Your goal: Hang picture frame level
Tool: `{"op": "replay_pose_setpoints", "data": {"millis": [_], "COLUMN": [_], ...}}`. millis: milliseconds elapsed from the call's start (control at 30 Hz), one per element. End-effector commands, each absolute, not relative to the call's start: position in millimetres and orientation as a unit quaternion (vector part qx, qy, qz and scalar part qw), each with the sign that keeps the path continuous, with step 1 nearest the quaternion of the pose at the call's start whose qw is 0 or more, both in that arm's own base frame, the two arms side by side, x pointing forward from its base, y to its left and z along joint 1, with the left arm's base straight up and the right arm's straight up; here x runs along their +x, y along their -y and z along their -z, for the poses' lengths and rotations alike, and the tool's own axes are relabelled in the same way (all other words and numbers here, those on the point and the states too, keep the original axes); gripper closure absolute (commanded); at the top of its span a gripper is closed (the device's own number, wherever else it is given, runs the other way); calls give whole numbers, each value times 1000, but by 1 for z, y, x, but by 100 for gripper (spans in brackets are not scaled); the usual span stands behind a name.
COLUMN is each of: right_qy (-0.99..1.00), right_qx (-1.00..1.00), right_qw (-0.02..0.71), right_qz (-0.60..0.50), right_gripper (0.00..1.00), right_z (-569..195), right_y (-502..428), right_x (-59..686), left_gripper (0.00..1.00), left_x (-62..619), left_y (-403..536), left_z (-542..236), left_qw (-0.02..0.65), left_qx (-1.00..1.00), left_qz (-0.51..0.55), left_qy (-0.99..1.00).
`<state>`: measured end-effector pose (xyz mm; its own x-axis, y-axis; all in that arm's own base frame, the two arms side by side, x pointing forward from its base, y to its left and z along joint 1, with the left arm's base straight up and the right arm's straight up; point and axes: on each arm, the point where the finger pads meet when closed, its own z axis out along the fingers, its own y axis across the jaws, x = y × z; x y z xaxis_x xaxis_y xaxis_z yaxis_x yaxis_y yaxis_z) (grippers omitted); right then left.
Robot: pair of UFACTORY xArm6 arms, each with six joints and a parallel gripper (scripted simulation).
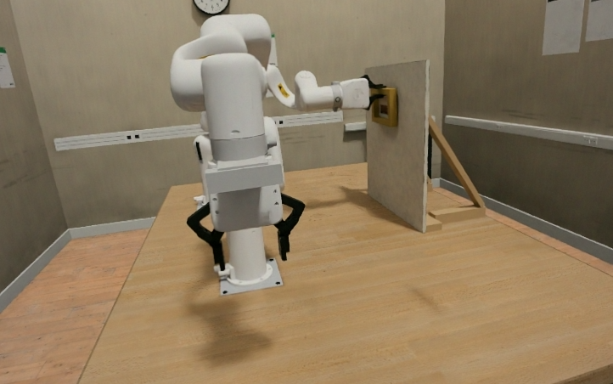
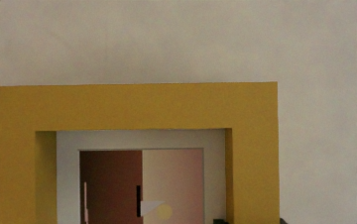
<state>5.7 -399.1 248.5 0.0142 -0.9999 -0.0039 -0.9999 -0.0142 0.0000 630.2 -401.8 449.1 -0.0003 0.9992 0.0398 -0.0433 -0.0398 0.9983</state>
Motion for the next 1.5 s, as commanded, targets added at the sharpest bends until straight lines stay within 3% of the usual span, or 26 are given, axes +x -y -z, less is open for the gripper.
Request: {"op": "replay_pose_setpoints", "data": {"millis": [0, 1467], "right_qy": [-702, -702], "right_qx": [-712, -712], "right_qw": [0, 0], "right_qz": [0, 0], "right_gripper": [0, 0], "right_z": [-250, -250], "right_y": [400, 400], "right_x": [6, 6], "left_gripper": [100, 100], "left_x": [630, 630], "left_y": [401, 399], "left_z": [-453, -453], "left_qw": [507, 513], "left_qx": [493, 486], "left_qz": [-517, -511], "left_qy": [-483, -489]}}
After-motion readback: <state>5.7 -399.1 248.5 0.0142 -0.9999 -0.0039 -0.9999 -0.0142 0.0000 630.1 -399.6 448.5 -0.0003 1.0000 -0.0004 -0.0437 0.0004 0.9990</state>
